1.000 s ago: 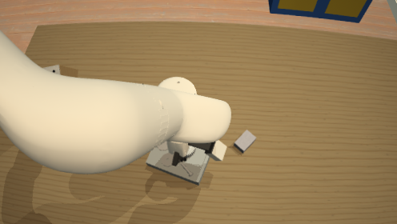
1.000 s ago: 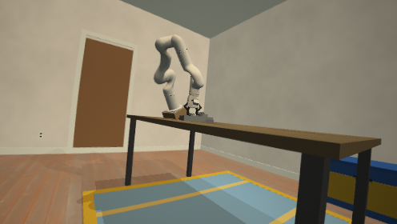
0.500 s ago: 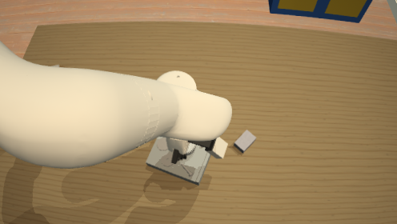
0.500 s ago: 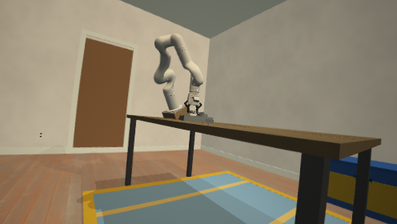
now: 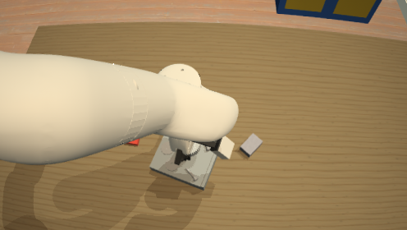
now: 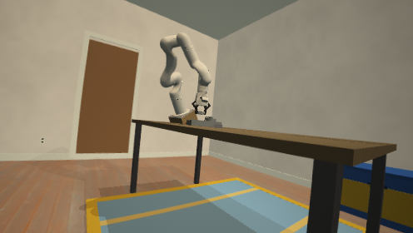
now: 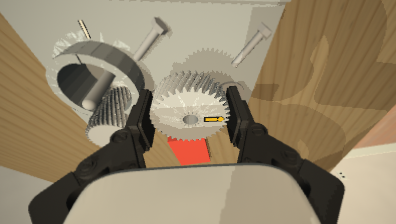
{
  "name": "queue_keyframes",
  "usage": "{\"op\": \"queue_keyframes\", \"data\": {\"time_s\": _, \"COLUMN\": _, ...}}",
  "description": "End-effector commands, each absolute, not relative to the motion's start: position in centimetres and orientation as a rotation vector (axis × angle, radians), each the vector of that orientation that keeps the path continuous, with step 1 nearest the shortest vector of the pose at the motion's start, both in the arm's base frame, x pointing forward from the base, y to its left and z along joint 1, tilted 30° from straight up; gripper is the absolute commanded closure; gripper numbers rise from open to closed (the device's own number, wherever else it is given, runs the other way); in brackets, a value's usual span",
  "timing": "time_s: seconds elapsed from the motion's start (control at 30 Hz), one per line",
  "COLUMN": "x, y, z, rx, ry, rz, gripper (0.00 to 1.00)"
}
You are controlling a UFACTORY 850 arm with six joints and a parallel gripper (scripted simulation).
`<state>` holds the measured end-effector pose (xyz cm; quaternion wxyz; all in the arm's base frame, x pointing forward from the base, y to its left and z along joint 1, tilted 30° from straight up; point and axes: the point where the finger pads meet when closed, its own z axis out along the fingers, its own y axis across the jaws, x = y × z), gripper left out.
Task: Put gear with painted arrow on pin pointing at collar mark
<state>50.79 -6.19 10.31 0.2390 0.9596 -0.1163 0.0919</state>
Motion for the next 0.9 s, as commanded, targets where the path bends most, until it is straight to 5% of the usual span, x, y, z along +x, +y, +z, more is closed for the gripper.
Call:
{"op": "queue_keyframes", "data": {"time_s": 0.0, "x": 50.8, "y": -5.8, "z": 11.1, "rx": 2.628, "ry": -0.319, "rz": 0.253, "gripper": 1.00}}
{"op": "queue_keyframes", "data": {"time_s": 0.87, "x": 50.6, "y": -5.1, "z": 12.2, "rx": 2.628, "ry": -0.319, "rz": 0.253, "gripper": 1.00}}
